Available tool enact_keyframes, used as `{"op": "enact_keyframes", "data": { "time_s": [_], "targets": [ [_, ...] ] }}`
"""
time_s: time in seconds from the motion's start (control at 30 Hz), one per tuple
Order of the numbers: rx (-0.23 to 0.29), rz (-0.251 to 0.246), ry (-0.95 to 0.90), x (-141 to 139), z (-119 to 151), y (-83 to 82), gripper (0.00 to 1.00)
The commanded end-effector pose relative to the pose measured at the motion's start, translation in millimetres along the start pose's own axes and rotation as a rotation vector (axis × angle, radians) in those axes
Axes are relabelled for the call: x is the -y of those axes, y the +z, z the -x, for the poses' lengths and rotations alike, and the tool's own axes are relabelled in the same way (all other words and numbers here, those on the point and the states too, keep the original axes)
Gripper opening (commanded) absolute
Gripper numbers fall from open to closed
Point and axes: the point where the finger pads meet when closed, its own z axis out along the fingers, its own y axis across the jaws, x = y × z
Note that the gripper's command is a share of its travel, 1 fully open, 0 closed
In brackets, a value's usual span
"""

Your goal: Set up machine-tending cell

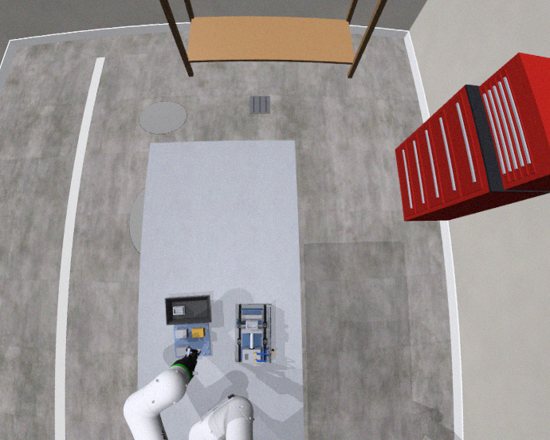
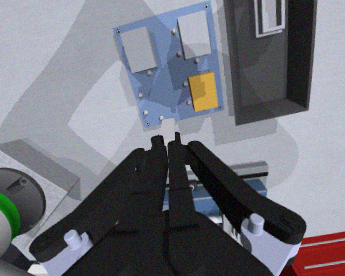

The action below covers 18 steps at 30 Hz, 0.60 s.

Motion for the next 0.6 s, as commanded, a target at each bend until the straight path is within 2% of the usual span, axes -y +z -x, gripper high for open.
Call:
{"op": "enact_keyframes", "data": {
  "time_s": [0.0,0.57],
  "targets": [
    [0.0,0.0,0.0,0,0,-7.9,0.0],
    [0.0,0.0,0.0,0,0,-47.6,0.0]
  ]
}}
